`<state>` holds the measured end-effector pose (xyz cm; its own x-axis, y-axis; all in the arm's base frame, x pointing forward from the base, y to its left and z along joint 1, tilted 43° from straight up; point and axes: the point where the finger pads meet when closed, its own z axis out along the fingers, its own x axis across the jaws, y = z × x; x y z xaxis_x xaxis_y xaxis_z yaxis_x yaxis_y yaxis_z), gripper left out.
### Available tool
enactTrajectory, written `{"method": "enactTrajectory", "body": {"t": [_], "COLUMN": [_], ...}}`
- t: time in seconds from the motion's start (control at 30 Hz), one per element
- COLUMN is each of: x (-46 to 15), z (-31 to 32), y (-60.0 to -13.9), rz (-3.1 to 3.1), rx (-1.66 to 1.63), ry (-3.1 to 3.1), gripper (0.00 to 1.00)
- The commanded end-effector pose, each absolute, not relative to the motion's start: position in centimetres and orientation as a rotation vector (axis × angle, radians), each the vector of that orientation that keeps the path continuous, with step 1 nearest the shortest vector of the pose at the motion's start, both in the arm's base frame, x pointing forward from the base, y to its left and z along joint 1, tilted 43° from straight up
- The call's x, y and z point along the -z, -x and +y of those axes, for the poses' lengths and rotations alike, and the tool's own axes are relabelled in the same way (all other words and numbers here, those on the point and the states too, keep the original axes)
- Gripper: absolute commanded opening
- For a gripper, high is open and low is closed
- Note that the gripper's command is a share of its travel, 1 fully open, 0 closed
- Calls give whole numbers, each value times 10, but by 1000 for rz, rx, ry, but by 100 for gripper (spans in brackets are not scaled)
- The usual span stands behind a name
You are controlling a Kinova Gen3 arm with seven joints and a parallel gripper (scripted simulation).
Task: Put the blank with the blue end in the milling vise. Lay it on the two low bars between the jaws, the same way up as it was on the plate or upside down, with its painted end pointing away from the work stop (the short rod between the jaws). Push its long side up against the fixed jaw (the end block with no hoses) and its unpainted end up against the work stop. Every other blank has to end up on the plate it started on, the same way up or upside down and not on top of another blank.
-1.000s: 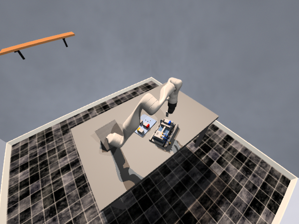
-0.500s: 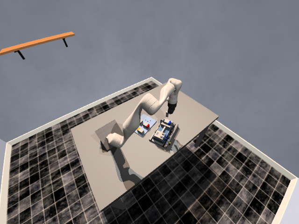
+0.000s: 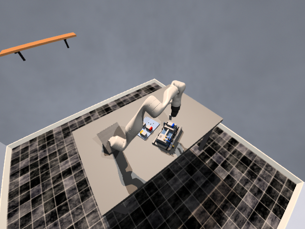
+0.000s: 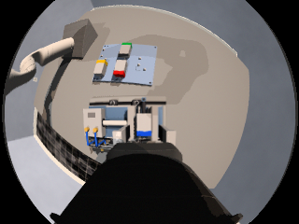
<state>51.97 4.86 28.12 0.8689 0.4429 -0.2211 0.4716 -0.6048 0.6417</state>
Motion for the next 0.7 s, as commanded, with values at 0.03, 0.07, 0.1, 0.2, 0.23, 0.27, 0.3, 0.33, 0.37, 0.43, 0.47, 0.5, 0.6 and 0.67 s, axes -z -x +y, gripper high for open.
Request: {"method": "enactTrajectory", "body": {"t": [0.03, 0.07, 0.1, 0.2, 0.23, 0.27, 0.3, 0.33, 0.37, 0.43, 0.47, 0.5, 0.6, 0.67], "x": [-281, -281, -281, -281, -280, -280, -280, -280, -280, -280, -280, -280, -280, -280], "z": [49, 49, 48, 48, 48, 47, 47, 47, 47, 47, 47, 47, 47, 47], "y": [-520, -520, -520, -520, -520, -520, -520, -520, -520, -520, -520, -520, -520, -520], "rz": [658, 658, 658, 658, 658, 658, 658, 658, 658, 658, 658, 658, 658, 658], "rx": [49, 49, 49, 49, 49, 49, 49, 49, 49, 49, 49, 49, 49, 49], "ry": [-2305, -2305, -2305, -2305, -2305, -2305, -2305, -2305, -2305, -2304, -2305, -2305, -2305, -2305], "gripper": [100, 100, 100, 100, 100, 100, 100, 100, 100, 100, 100, 100, 100, 100]}}
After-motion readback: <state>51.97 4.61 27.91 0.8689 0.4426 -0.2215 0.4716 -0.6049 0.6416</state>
